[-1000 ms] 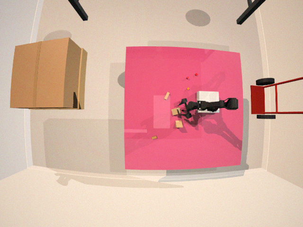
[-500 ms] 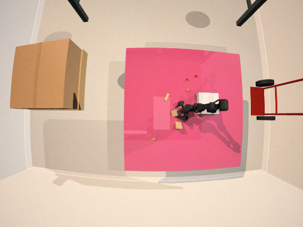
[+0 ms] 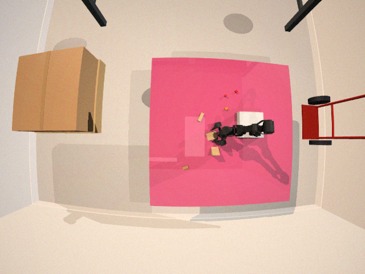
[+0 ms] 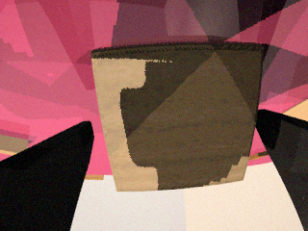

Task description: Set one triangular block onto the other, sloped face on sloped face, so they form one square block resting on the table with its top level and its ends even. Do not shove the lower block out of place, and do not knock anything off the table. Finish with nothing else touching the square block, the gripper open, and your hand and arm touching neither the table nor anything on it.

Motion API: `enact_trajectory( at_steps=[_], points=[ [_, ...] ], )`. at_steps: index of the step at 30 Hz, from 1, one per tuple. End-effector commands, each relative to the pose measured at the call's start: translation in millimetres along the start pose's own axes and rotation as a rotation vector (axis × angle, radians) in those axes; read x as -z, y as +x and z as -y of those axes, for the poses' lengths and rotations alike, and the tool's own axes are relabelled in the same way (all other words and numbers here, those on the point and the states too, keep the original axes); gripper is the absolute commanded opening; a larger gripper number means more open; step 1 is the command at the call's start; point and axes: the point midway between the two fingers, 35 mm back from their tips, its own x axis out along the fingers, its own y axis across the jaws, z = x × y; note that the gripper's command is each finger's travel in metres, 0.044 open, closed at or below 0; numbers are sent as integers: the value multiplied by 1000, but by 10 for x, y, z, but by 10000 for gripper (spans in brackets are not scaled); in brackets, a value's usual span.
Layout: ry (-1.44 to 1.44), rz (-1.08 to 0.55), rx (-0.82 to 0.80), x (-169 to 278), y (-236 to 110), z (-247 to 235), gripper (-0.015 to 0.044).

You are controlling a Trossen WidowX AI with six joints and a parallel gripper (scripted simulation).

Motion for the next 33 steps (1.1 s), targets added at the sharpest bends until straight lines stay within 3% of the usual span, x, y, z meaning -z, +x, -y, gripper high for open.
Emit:
enact_trajectory(
  at_steps=[1, 5, 13, 22, 33],
  points=[
    [0, 0, 0, 0, 0, 0, 387],
    [0, 0, 0, 0, 0, 0, 282],
    [0, 0, 0, 0, 0, 0, 229],
    [0, -1, 0, 155, -81, -14, 0],
    [0, -2, -1, 526, -405, -23, 0]
  ],
)
